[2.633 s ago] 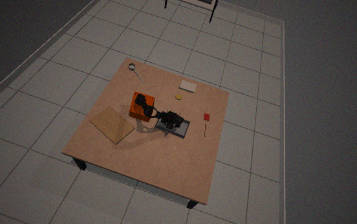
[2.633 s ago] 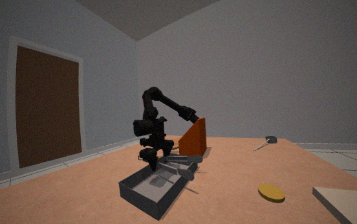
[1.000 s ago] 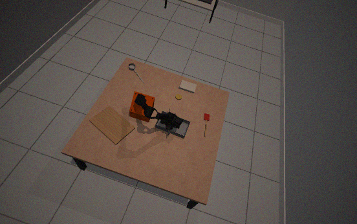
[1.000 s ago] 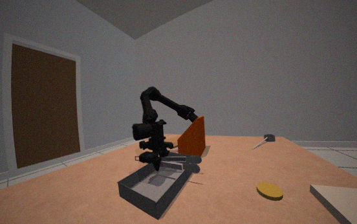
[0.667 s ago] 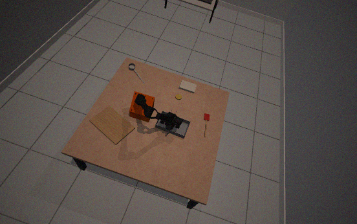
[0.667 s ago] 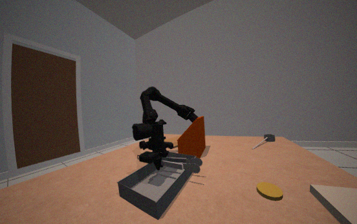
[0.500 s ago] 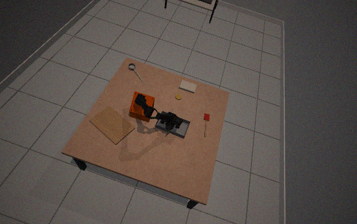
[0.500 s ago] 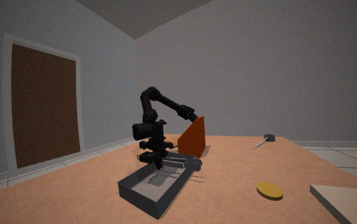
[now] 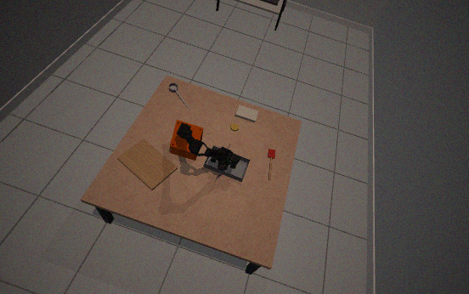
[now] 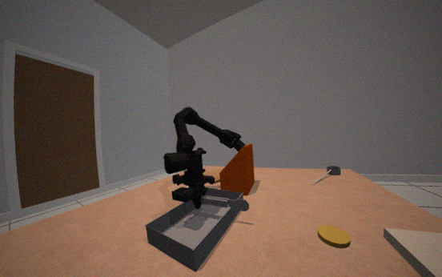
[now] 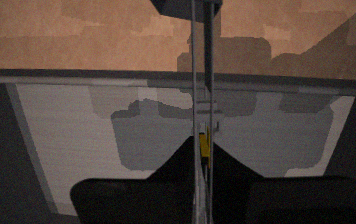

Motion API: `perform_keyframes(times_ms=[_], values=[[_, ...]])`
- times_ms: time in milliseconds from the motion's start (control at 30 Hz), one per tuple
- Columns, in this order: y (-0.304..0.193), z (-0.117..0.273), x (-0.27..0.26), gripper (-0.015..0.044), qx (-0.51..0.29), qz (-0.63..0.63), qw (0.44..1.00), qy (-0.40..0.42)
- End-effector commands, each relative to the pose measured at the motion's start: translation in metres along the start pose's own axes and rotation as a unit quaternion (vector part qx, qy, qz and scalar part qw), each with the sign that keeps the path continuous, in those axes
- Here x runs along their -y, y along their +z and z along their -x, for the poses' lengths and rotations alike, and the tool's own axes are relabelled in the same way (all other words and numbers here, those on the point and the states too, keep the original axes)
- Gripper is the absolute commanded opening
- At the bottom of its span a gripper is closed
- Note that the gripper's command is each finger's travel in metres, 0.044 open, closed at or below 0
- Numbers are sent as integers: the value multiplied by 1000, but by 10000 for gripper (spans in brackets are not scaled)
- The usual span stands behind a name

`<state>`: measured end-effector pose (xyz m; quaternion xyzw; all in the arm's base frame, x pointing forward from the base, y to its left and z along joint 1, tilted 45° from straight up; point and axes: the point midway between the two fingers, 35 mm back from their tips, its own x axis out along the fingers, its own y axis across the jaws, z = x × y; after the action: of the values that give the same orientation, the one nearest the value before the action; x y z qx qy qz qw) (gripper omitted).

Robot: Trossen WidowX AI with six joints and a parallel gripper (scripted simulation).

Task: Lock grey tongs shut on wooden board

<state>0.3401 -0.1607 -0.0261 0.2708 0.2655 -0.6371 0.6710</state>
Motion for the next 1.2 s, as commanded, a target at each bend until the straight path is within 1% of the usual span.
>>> perform_keyframes(times_ms=[0, 67, 133, 200, 300, 367, 800, 1167], values=[[0, 0, 0, -150, 0, 0, 1000, 1], [0, 3, -1, -150, 0, 0, 1000, 1], [-1, 15, -3, -150, -2, 0, 1000, 1], [-1, 37, -5, -150, -4, 1, 1000, 1], [-1, 81, -3, -150, -6, 3, 1000, 0], [0, 99, -1, -150, -5, 3, 1000, 0], [2, 97, 2, -150, -9, 8, 1000, -5], [56, 87, 28, -150, -37, 40, 998, -12]])
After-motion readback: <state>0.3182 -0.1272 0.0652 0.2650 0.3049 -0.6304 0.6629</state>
